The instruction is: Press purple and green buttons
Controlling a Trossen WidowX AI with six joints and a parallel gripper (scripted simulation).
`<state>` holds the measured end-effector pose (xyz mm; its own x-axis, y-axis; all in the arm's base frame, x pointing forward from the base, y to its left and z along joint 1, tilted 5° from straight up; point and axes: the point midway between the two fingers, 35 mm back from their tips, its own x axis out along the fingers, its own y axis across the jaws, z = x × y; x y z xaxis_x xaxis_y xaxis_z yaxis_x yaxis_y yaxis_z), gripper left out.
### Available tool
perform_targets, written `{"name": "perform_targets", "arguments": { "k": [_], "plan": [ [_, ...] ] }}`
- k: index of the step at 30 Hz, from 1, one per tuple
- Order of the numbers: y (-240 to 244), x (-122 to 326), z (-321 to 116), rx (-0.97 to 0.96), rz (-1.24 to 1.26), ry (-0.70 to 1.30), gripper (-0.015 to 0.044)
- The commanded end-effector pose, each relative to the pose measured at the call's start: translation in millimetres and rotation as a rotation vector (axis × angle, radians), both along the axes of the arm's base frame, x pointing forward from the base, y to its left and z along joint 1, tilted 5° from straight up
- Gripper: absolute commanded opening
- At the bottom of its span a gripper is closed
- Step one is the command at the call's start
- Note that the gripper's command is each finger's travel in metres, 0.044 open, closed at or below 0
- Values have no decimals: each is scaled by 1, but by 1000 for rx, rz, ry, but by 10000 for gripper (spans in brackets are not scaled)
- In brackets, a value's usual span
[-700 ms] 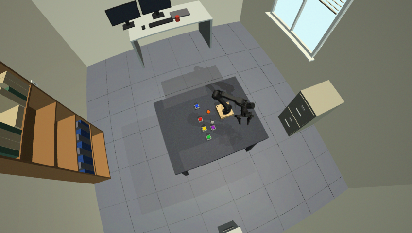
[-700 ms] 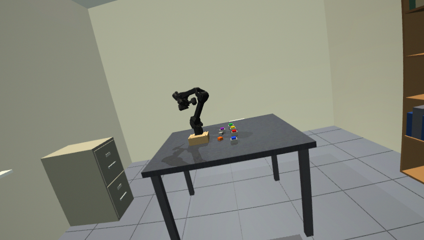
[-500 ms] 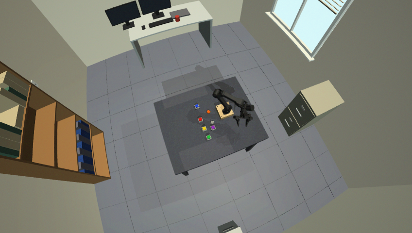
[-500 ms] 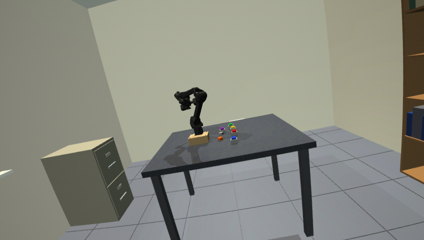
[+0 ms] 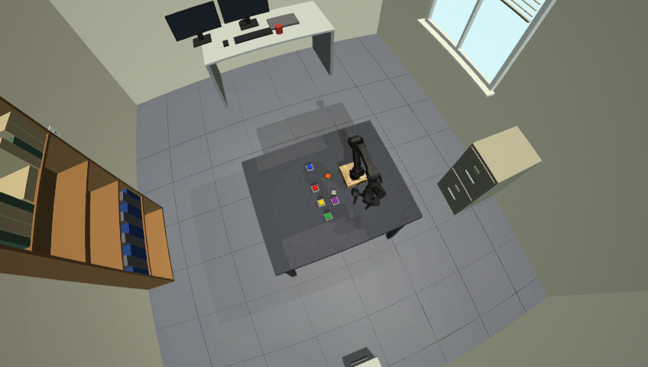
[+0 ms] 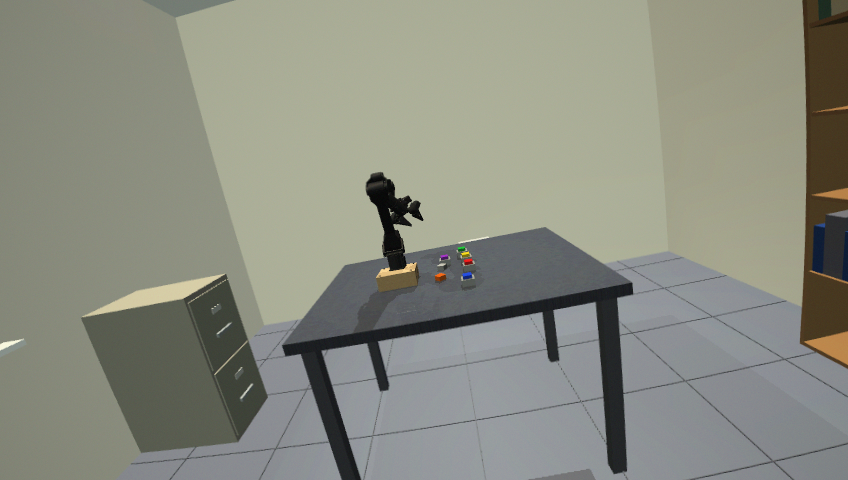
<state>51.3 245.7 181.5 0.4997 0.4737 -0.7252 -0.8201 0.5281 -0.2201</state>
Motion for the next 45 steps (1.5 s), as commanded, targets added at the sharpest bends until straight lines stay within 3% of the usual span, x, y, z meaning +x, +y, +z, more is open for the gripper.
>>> {"name": "perform_targets", "arguments": {
  "k": [1, 11, 20, 27, 33, 41, 45],
  "plan": [
    [-10, 31, -16, -90, -134, 97, 400],
    [-59, 96, -46, -194, -511, 420, 400],
    [-111, 133, -60, -142, -853, 764, 400],
    [-115, 135, -61, -132, -878, 790, 400],
    [-110, 135, -120, -132, -878, 791, 242],
    [-110, 135, -123, -132, -878, 791, 32],
    [-110, 135, -123, -132, -878, 791, 20]
  ]
}}
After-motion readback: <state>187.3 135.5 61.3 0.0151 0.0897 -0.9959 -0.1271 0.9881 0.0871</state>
